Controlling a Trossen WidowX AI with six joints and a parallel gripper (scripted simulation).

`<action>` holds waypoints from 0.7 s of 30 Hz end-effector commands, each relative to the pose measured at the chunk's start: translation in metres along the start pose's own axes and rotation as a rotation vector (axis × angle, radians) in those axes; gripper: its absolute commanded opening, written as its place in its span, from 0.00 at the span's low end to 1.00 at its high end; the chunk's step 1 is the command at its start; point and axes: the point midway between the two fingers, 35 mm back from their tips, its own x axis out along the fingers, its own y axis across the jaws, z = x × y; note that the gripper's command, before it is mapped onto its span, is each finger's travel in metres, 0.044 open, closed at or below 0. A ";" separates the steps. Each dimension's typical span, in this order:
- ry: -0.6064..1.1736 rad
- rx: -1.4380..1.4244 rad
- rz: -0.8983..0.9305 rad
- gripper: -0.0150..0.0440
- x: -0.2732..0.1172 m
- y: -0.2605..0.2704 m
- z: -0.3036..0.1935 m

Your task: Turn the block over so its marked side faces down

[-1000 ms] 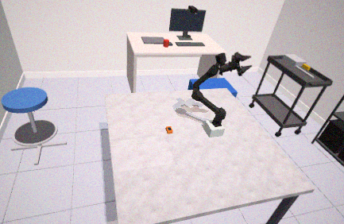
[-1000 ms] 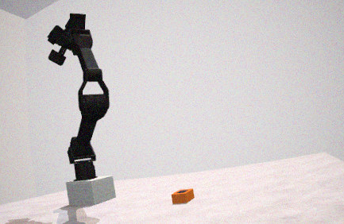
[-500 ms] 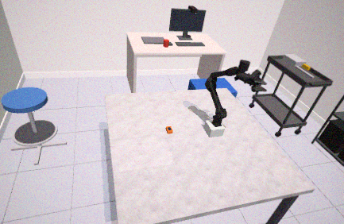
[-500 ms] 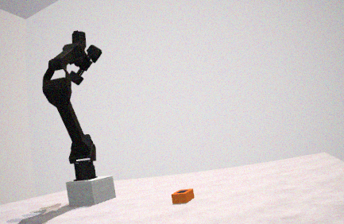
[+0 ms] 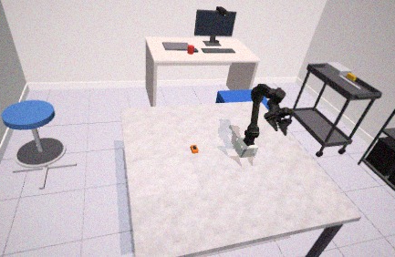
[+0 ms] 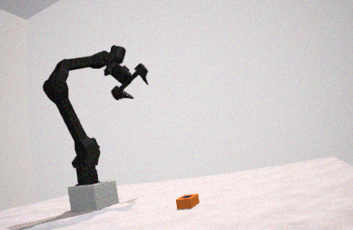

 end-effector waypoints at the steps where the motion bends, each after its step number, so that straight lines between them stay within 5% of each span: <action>1: 0.185 0.143 -0.059 1.00 0.025 -0.033 -0.055; 11: 0.489 0.430 -0.176 1.00 0.032 -0.092 -0.175; 21: 0.762 0.772 -0.283 1.00 -0.003 -0.124 -0.308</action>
